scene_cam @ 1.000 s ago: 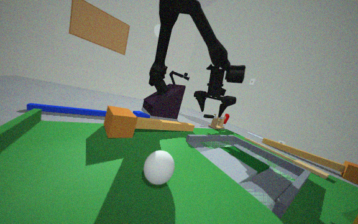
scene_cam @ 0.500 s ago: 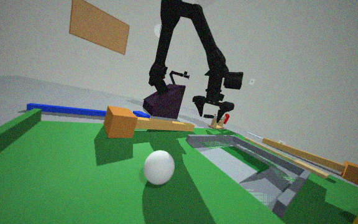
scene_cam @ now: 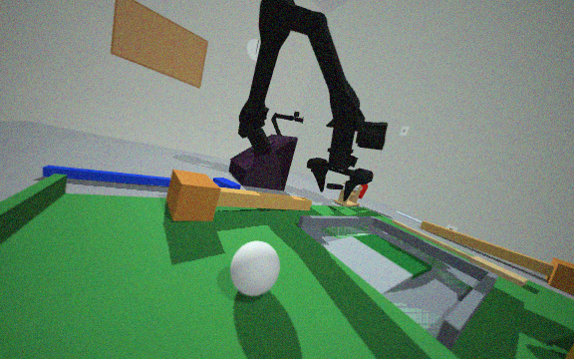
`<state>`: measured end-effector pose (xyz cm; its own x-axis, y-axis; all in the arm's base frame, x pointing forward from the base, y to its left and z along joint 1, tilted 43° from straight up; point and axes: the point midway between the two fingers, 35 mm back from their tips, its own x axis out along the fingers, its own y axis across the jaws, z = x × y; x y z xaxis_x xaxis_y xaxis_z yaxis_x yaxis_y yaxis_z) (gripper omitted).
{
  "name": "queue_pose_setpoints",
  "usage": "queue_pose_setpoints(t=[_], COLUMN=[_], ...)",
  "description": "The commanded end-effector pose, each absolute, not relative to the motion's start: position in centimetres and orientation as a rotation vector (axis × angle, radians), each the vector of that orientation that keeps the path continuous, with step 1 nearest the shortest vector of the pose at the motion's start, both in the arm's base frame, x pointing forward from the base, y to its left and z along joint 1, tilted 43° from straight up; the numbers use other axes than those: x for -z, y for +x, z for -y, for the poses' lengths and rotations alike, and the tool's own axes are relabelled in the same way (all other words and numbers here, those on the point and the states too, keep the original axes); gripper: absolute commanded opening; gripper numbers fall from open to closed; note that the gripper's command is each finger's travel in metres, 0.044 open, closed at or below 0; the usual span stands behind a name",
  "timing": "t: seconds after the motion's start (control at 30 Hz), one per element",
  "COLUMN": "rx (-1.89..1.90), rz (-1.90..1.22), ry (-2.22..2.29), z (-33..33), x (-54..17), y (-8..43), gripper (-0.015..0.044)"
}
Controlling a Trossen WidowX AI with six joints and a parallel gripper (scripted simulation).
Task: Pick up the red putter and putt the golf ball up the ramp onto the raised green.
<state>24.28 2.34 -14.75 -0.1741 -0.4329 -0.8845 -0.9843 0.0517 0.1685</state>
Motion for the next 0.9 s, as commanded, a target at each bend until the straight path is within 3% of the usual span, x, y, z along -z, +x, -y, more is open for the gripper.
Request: queue_pose_setpoints(t=[0.0,0.33,0.57,0.87], rx=[-1.082,-1.082,-1.082,-1.085], rz=[-1.682,-1.682,-1.682,-1.678], ry=[-1.436,-1.436,-1.436,-1.434], z=[-2.4,-2.4,-2.4,-6.5], x=[14.7,14.7,14.6,10.4], y=[24.3,24.3,24.4,25.7], gripper=[0.0309,0.0046,0.0000,0.0000])
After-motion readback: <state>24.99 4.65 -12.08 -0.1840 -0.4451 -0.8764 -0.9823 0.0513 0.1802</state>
